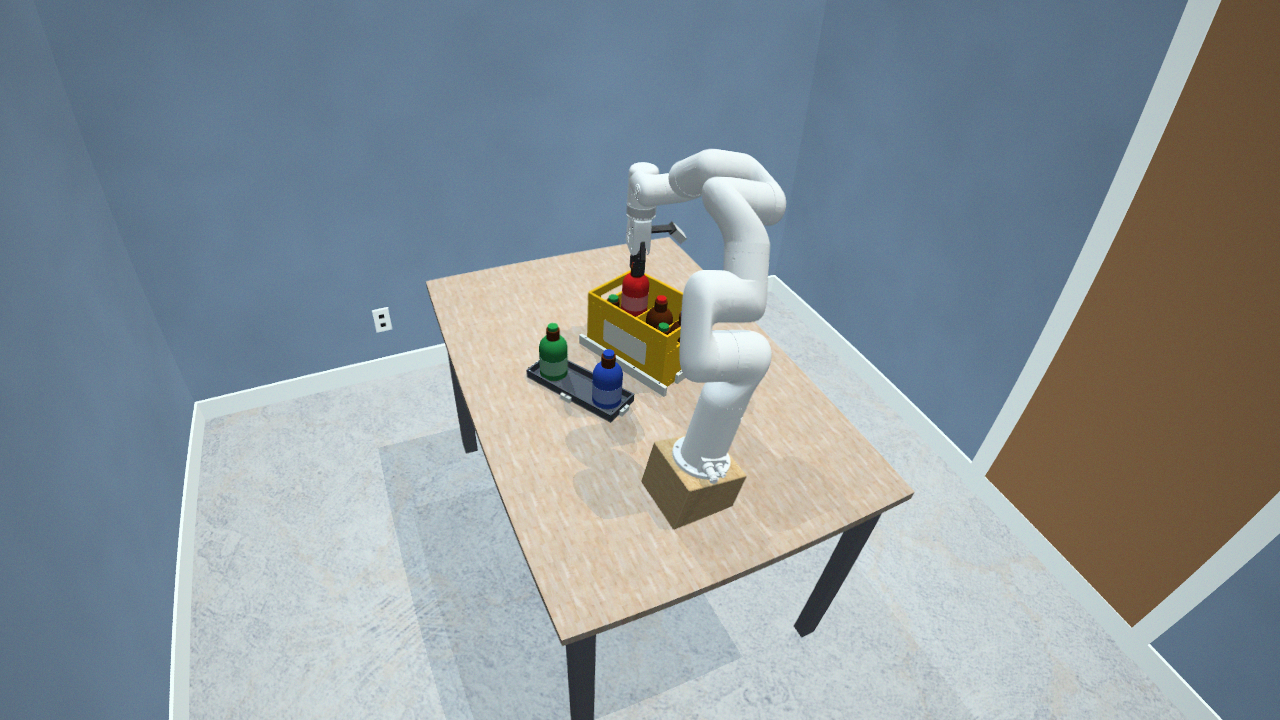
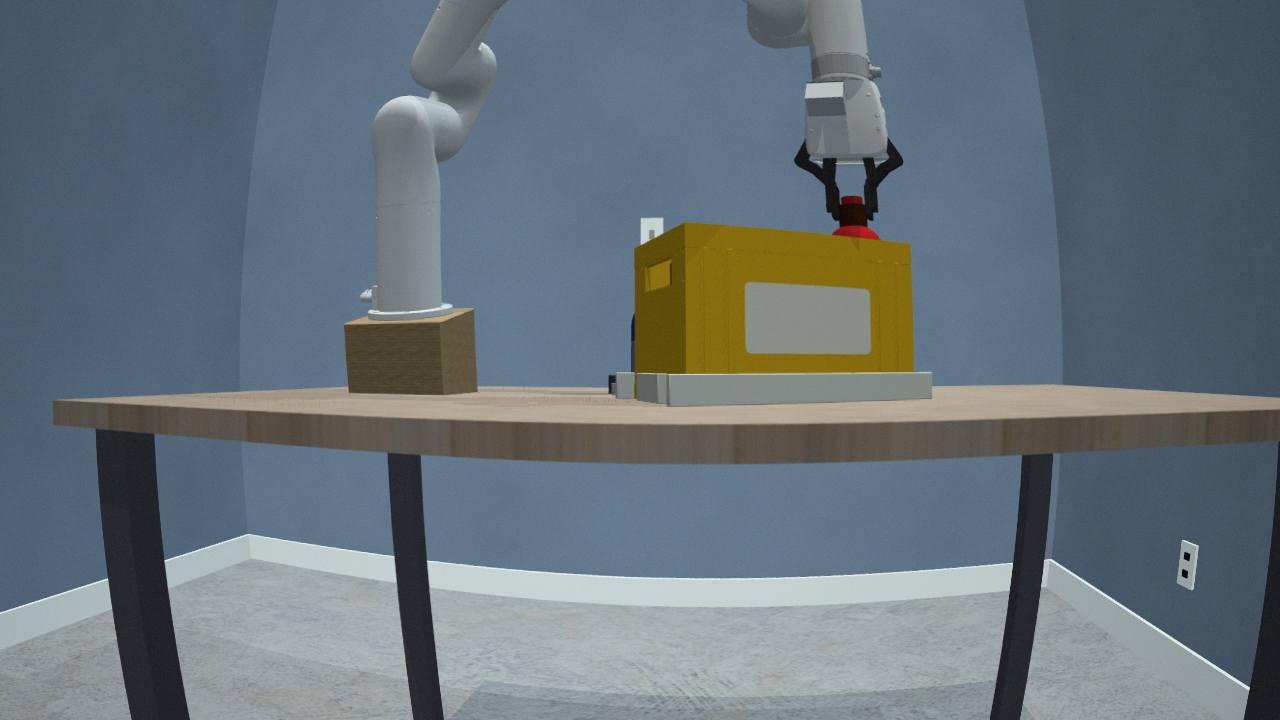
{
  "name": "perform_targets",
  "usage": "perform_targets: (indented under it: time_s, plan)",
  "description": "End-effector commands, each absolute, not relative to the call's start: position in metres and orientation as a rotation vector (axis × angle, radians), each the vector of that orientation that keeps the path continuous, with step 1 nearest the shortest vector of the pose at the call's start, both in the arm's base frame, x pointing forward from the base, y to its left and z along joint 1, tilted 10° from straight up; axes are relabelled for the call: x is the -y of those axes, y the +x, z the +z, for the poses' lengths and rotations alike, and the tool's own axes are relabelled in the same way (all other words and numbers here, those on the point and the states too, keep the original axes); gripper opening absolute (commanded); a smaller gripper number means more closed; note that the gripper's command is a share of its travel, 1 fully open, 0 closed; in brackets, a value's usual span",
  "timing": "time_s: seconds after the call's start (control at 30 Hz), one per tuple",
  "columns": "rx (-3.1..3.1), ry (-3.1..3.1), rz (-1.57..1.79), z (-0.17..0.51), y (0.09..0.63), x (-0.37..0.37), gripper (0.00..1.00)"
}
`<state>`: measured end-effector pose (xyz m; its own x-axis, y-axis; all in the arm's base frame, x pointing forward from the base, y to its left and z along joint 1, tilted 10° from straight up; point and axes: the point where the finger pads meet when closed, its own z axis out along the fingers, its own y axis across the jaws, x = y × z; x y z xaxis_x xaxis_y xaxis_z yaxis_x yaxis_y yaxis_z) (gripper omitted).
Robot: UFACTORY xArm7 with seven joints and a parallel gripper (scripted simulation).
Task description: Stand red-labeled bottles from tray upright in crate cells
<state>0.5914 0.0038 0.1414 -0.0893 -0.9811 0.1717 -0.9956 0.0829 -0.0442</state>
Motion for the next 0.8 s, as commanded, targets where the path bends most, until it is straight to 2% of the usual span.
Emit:
perform_targets:
  time_s: [0.0, 0.77]
  plan:
    - [2.241, 2.056, 0.234, 0.1417, 0.5933, -0.0041, 0.0]
    - [2.241, 2.056, 0.234, 0.1362, 0.5935, -0.0031, 0.0]
